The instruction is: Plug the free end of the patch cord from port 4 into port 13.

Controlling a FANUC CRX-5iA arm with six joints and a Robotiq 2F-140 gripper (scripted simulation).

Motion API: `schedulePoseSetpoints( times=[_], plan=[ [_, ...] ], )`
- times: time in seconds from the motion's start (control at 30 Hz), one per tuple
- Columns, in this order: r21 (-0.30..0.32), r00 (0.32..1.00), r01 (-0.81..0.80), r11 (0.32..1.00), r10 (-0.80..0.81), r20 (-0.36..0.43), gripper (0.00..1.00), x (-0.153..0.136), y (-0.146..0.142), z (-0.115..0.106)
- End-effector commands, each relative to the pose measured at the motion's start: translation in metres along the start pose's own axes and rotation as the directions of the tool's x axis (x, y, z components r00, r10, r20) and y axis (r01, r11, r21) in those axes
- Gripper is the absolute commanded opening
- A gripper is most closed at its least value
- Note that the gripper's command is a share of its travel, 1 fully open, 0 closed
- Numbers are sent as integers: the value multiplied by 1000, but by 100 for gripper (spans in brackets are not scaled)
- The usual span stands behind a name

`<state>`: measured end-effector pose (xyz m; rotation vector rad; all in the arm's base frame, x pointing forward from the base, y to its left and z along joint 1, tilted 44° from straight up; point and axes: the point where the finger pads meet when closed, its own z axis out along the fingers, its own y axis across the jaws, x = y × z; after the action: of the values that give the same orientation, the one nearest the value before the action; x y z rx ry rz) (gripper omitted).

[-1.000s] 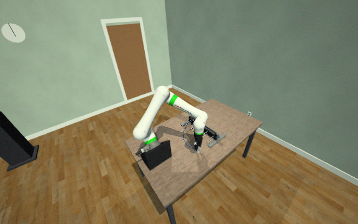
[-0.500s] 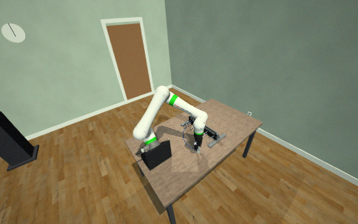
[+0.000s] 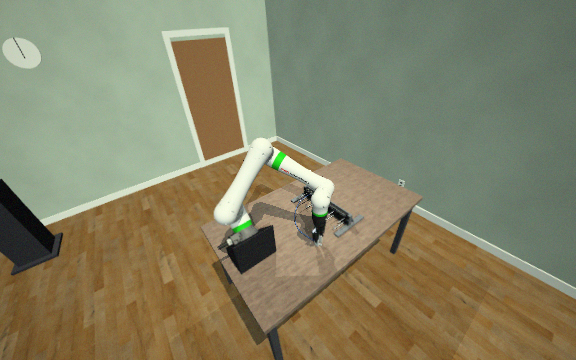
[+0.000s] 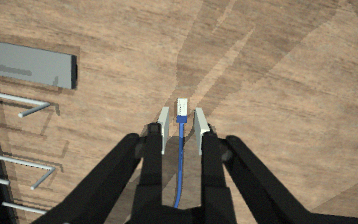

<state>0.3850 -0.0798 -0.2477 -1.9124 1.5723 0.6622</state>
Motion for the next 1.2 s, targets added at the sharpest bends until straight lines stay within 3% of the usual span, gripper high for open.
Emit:
schedulePoseSetpoints(
  times=[0.0,0.23,0.27,1.17],
  plan=[
    [0,1000,0,1000,0,0,22,0,0,0],
    [0,1000,0,1000,0,0,22,0,0,0],
    [0,1000,0,1000,0,0,0,0,0,0],
    [0,1000,0,1000,0,0,0,0,0,0]
  ],
)
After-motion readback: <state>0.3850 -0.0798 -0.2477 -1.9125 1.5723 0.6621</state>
